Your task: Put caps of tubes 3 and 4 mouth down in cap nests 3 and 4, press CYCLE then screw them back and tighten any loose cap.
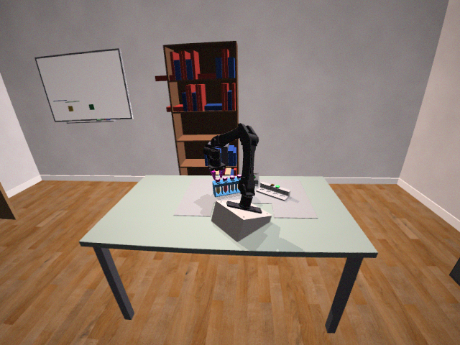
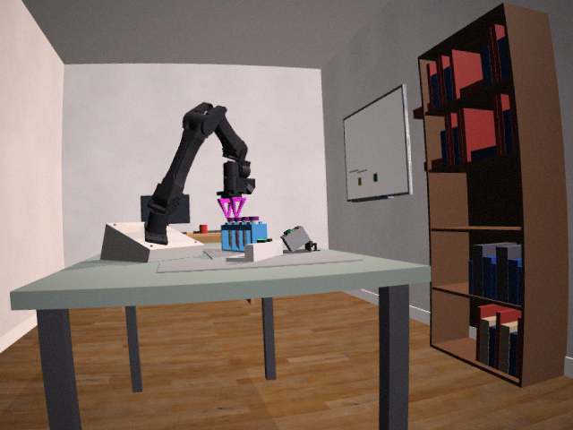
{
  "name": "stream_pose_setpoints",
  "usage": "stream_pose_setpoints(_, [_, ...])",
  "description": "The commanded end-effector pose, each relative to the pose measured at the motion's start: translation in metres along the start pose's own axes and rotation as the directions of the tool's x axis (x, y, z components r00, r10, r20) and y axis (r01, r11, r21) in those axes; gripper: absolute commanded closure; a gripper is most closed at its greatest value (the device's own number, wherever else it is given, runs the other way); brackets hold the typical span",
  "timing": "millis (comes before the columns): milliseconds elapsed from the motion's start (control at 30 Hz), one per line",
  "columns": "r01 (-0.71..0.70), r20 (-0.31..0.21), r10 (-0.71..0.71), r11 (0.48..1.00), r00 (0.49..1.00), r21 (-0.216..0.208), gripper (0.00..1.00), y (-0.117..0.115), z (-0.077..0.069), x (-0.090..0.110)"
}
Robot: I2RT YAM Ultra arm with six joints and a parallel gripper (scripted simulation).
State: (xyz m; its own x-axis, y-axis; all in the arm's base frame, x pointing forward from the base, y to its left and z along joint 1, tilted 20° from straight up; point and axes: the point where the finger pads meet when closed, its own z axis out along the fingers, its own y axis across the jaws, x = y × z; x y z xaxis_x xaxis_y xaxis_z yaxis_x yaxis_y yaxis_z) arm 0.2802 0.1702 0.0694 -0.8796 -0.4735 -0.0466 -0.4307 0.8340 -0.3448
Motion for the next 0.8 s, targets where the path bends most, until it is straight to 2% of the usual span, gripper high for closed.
stream_pose_setpoints(0, [-0.002,0.024,0.003,1.000,1.000,-0.007,0.51,0.001,-0.017,-0.002])
stream_pose_setpoints(267, [-0.002,0.024,0.003,1.000,1.000,-0.007,0.51,0.001,-0.038,-0.002])
stream_pose_setpoints(600, [-0.002,0.024,0.003,1.000,1.000,-0.007,0.51,0.001,-0.038,-0.002])
stream_pose_setpoints(667, [0.163,0.024,-0.163,0.987,0.986,-0.002,0.51,-0.015,-0.038,0.002])
stream_pose_setpoints(733, [0.325,0.024,-0.325,0.946,0.946,0.002,0.51,-0.031,-0.038,0.005])
stream_pose_setpoints(767, [0.327,0.024,-0.327,0.945,0.945,0.002,0.51,-0.040,-0.038,0.007])
